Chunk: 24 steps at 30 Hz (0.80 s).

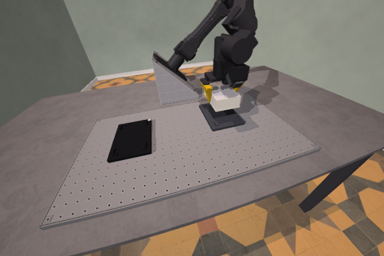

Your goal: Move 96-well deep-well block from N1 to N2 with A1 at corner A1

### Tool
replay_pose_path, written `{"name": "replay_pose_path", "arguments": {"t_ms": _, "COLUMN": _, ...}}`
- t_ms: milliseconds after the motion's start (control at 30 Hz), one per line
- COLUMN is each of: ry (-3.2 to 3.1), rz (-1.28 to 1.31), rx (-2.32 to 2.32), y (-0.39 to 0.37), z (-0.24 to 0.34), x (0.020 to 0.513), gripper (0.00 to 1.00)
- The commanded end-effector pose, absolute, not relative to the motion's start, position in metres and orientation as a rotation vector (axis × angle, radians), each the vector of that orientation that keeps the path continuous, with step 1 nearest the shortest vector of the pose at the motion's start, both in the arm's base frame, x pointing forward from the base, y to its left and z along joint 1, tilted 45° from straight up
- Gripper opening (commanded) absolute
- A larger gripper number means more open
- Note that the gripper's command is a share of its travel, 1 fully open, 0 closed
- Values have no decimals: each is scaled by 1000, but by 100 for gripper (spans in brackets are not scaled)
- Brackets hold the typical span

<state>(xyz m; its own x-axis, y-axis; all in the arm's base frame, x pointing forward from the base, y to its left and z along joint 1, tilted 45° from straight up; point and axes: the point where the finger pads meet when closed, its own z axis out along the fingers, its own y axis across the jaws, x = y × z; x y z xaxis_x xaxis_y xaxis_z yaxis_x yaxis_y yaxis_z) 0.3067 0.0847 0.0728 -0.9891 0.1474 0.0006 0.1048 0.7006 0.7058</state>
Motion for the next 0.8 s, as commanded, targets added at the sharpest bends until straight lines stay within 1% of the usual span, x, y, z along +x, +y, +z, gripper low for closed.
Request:
{"name": "replay_pose_path", "arguments": {"t_ms": 0, "ry": 2816, "rz": 1161, "rx": 228, "y": 82, "z": 73, "x": 315, "gripper": 0}}
{"name": "replay_pose_path", "arguments": {"t_ms": 767, "ry": 2815, "rz": 1162, "rx": 228, "y": 107, "z": 49, "x": 321, "gripper": 0}}
